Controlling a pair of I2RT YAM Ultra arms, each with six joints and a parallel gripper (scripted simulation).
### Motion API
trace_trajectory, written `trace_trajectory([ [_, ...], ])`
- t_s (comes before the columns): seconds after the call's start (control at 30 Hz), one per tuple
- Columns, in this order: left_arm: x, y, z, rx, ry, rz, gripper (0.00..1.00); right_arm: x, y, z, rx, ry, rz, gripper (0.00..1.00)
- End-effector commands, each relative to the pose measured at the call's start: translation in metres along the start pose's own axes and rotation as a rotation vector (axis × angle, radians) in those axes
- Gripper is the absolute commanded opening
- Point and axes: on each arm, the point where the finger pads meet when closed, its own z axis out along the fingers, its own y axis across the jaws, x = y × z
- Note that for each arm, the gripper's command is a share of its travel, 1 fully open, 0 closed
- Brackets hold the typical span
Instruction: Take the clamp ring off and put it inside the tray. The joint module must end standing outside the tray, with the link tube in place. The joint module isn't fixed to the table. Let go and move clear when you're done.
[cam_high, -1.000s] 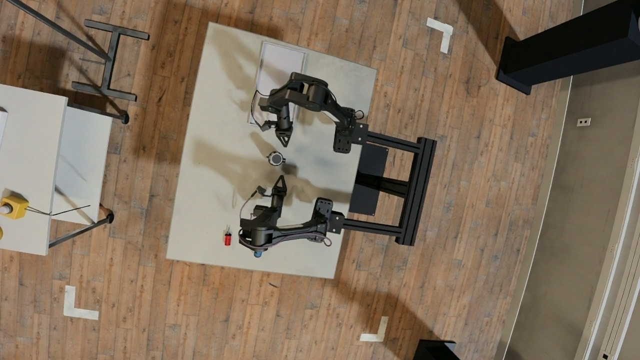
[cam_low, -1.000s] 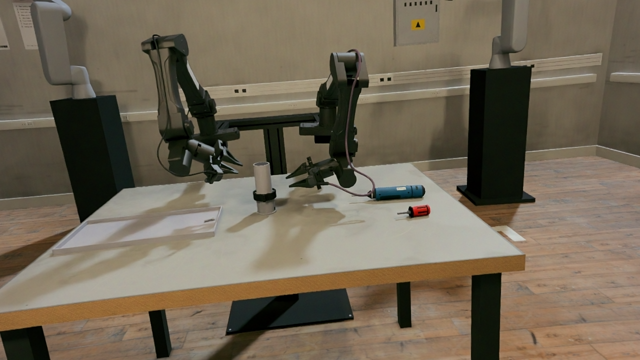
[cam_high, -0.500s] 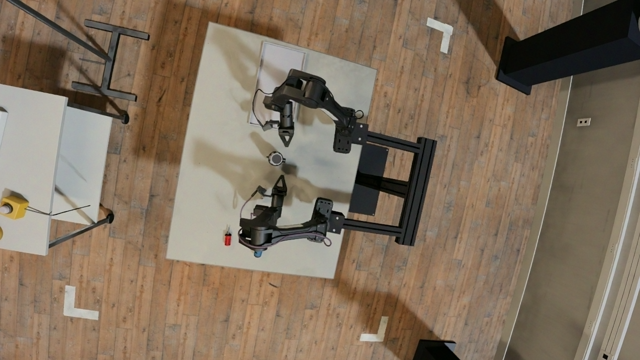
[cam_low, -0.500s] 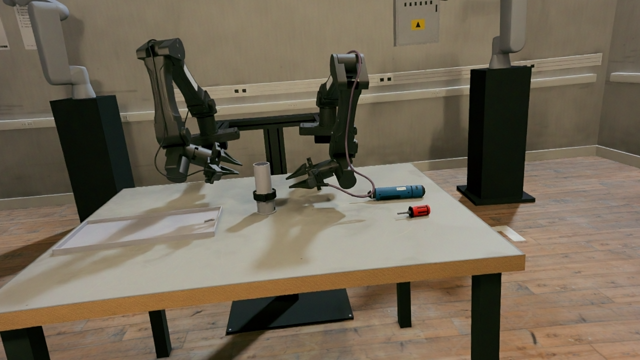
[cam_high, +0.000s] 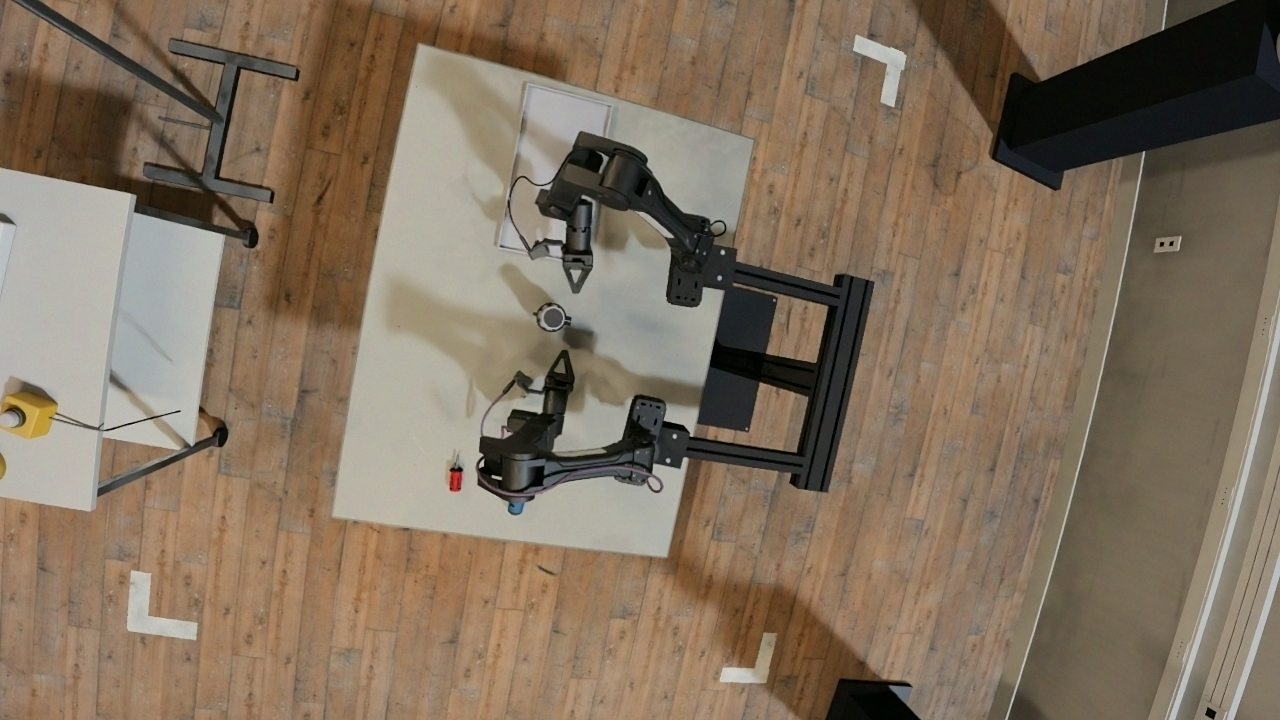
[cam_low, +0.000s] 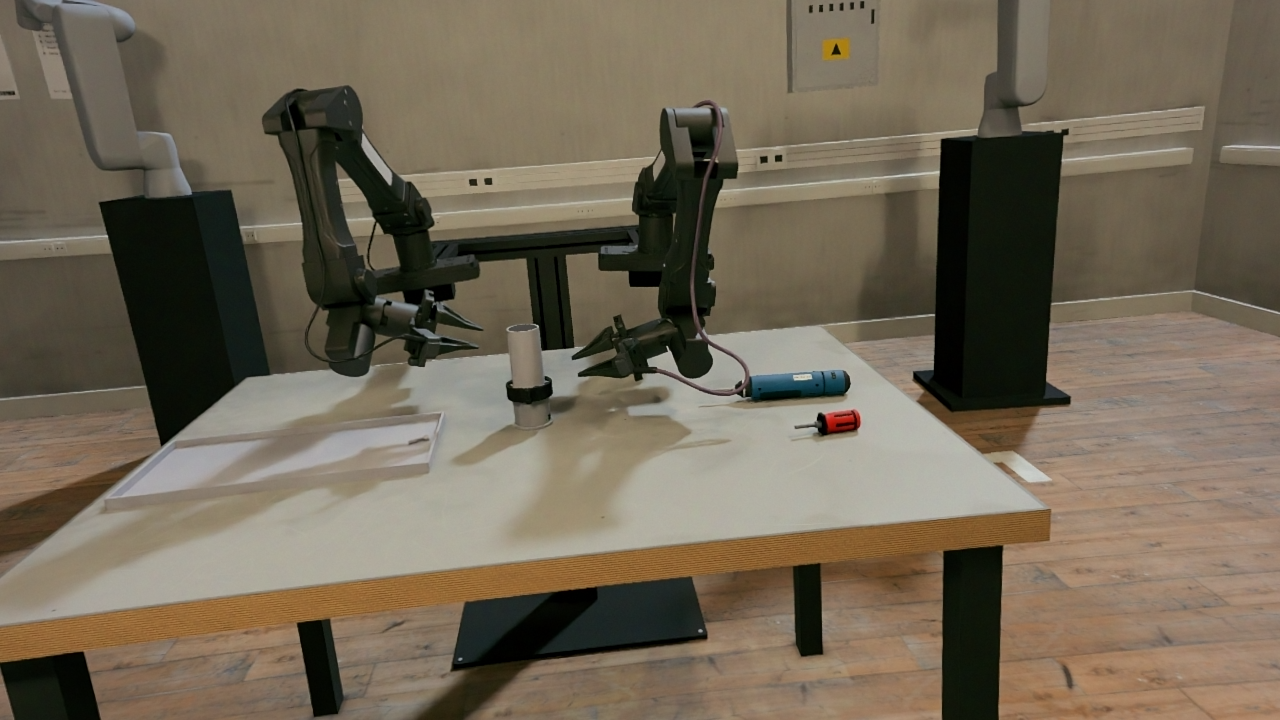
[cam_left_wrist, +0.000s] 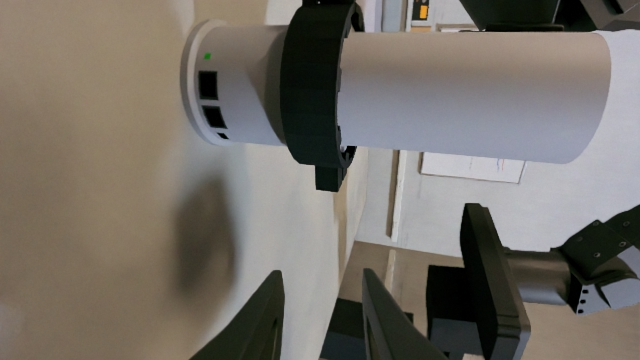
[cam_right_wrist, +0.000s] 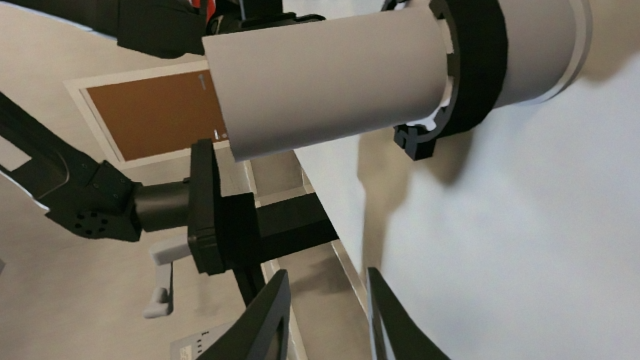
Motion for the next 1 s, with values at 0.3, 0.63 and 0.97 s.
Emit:
trace_trajectory([
  [0.3,-0.015,-0.006,-0.001,0.002,-0.006,0.049,0.3,-0.012,0.003,-0.004,-0.033,-0.034,-0.059,0.3],
  [0.63,-0.015,-0.006,-0.001,0.002,-0.006,0.049,0.3,-0.02,0.004,-0.009,-0.013,-0.057,-0.101,0.3],
  [0.97,-0.015,-0.006,-0.001,0.002,-0.006,0.049,0.3,-0.02,0.003,-0.008,-0.015,-0.056,-0.094,0.3],
])
